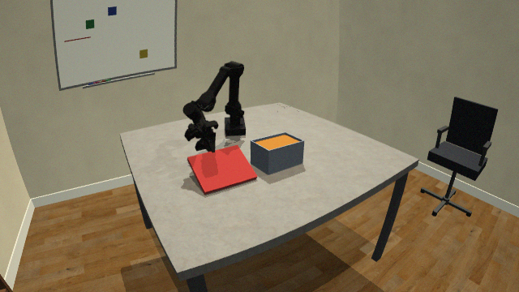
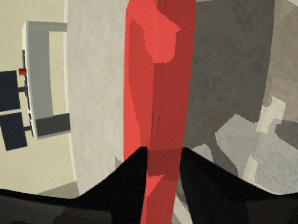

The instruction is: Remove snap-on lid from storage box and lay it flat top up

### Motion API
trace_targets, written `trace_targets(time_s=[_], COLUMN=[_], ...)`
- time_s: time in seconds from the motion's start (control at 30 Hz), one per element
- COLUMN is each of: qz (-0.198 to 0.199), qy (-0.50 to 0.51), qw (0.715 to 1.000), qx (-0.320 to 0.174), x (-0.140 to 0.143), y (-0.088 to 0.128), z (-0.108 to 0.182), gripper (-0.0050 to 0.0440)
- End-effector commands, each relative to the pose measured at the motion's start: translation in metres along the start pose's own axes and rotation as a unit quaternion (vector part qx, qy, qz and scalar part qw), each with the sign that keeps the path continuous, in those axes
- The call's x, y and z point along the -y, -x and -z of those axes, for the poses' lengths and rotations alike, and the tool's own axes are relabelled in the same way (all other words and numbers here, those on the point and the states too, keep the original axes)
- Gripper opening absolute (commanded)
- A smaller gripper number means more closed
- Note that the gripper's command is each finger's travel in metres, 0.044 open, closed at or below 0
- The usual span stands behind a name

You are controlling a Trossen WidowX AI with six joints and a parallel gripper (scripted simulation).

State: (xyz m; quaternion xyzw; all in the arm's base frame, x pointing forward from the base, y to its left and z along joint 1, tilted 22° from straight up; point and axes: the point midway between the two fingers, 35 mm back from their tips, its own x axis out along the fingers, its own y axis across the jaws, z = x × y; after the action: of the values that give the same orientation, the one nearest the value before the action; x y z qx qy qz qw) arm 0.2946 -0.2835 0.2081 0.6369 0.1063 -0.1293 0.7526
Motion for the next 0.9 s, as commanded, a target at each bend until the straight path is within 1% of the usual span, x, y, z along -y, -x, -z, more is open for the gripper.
trace_targets(time_s=[0.0, 0.87], qz=[0.003, 0.003], qy=[-0.003, -0.003], qw=[1.000, 1.000], qx=[0.000, 0.000], x=[0.006, 0.021], y=[-0.004, -0.016], z=[0.000, 0.000], gripper=[-0.0050, -0.0050])
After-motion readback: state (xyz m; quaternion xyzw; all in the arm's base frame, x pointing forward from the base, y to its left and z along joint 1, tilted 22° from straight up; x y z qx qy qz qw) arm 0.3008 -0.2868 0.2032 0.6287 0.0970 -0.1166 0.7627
